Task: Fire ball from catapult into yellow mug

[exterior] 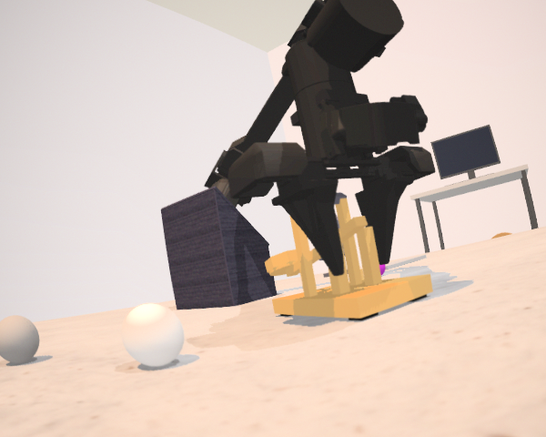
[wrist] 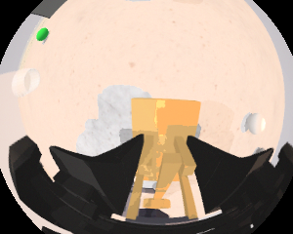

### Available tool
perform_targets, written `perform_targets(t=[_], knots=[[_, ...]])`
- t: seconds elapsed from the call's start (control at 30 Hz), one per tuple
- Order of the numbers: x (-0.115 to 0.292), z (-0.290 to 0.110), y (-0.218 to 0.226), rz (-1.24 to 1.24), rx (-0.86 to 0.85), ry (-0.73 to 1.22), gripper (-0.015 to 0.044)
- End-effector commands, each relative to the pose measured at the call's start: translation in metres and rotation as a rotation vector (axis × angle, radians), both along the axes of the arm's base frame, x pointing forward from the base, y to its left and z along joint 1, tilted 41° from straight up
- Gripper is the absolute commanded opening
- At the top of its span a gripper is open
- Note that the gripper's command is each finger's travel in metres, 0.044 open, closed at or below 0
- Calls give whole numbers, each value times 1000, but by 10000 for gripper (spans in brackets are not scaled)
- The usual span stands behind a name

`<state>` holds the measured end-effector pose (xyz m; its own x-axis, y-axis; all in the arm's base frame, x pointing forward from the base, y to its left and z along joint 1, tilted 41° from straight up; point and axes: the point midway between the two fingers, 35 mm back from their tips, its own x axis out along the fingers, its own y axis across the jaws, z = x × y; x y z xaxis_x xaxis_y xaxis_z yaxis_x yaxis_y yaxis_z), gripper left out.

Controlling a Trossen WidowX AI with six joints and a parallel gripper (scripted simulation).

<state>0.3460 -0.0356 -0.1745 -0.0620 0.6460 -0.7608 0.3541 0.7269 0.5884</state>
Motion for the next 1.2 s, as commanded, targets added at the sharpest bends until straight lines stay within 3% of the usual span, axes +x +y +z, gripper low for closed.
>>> perform_targets(t=[0.0, 0.3, 0.4, 0.6, 0.93, 1.07, 1.17], knots=[[0, 0, 0, 1, -1, -1, 131], [0, 0, 0, 1, -1, -1, 368], [4, 17, -17, 0, -3, -1, 440], [6, 76, -67, -2, -5, 1, 440], [2, 71, -61, -6, 0, 4, 440], [0, 39, -34, -6, 2, 4, 440], [0, 37, -32, -6, 2, 4, 440]])
